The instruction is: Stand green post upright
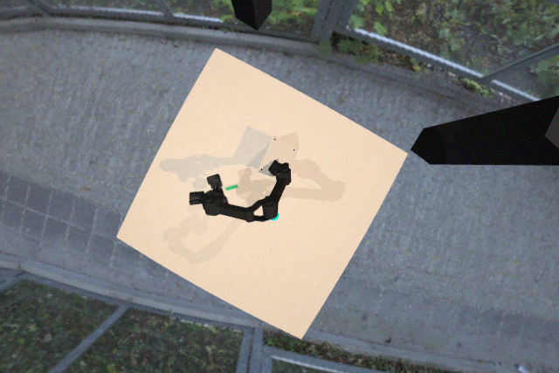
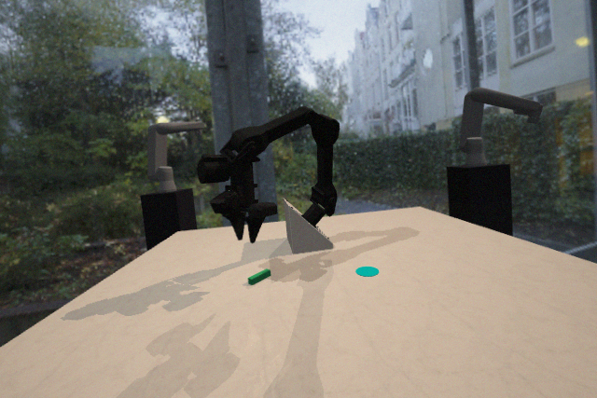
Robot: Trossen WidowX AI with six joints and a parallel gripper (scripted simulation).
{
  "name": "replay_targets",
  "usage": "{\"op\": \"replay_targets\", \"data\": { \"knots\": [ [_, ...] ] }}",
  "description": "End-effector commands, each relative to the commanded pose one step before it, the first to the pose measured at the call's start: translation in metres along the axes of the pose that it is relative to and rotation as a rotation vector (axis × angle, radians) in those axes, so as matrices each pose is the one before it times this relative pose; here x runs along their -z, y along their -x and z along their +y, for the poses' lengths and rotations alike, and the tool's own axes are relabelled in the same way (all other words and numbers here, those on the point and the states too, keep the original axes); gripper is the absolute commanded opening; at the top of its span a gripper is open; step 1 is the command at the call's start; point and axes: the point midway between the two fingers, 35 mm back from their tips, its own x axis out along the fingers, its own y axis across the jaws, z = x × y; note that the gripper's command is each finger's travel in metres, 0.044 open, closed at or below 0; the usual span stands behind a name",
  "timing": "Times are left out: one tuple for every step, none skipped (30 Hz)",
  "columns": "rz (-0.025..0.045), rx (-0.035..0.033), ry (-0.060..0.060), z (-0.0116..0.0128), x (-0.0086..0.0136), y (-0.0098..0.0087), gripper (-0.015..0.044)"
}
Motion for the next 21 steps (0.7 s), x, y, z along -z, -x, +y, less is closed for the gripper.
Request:
{"op": "replay_targets", "data": {
  "knots": [
    [0.03208,-0.00667,-0.0073,0.00193,0.00363,-0.04752,0.0233],
    [0.00041,-0.00066,0.0003,0.00015,0.00047,-0.01332,0.0233],
    [0.0007,-0.00082,0.0003,0.00004,0.0011,-0.01313,0.0233],
    [0.00101,-0.00097,0.0003,-0.00008,0.00171,-0.01289,0.0233],
    [0.00105,-0.00089,0.0003,-0.00016,0.00184,-0.01033,0.0233],
    [0.00073,-0.00058,0.0002,-0.00014,0.00129,-0.00611,0.0233],
    [0.00026,-0.0002,0.0001,-0.00005,0.00046,-0.00202,0.0233],
    [0.0,0.0,0.0,0.0,0.0,0.0,0.0233],
    [0.0,0.0,0.0,0.0,0.0,0.0,0.0233],
    [0.0,0.0,0.0,0.0,0.0,0.0,0.0233],
    [0.0,0.0,0.0,0.0,0.0,0.0,0.0233],
    [0.0,0.0,0.0,0.0,0.0,0.0,0.0233],
    [0.0,0.0,0.0,0.0,0.0,0.0,0.0206],
    [0.0,0.0,0.0,0.0,0.0,0.0,0.018],
    [0.0,0.0,0.0,0.0,0.0,0.0,0.0154],
    [0.0,0.0,0.0,0.0,0.0,0.0,0.0127],
    [0.0,0.0,0.0,0.0,0.0,0.0,0.0101],
    [0.0,0.0,0.0,0.0,0.0,0.0,0.0075],
    [0.0,0.0,0.0,0.0,0.0,0.0,0.0049],
    [0.0,0.0,0.0,0.0,0.0,0.0,0.0023],
    [0.0,0.0,0.0,0.0,0.0,0.0,0.0023]
  ]
}}
